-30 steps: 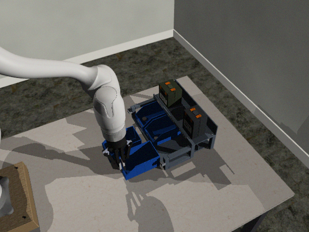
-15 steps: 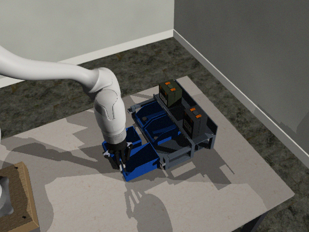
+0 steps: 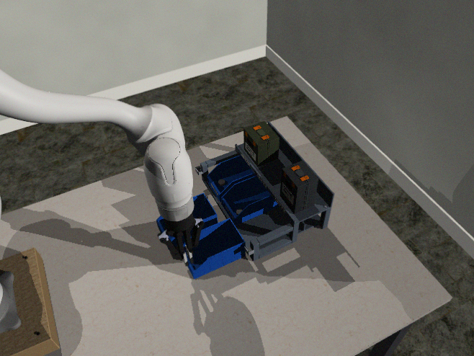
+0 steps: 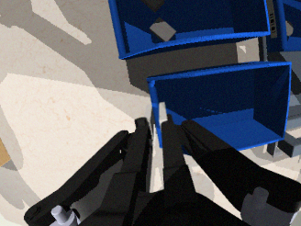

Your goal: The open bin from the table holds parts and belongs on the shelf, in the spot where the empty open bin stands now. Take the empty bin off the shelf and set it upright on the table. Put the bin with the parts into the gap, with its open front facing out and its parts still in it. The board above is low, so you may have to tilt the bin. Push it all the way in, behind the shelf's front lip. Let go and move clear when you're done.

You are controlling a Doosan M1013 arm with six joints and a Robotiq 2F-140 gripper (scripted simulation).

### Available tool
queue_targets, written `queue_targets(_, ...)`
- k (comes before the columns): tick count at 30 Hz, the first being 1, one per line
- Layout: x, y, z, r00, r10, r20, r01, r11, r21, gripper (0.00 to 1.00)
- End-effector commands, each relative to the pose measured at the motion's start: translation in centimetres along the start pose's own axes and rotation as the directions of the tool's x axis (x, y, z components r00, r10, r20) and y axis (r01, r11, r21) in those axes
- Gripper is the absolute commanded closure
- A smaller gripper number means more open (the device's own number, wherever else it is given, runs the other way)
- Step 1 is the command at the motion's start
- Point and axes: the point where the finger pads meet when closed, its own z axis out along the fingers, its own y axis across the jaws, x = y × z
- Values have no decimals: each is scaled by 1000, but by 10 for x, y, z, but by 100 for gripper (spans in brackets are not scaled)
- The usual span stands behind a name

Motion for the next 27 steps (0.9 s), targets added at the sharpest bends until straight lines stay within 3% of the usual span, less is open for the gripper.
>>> queue_targets(1,0,0,0,1000,0,0,0,1000,0,90)
queue_targets(2,0,0,0,1000,0,0,0,1000,0,38)
queue_targets(27,0,0,0,1000,0,0,0,1000,0,38)
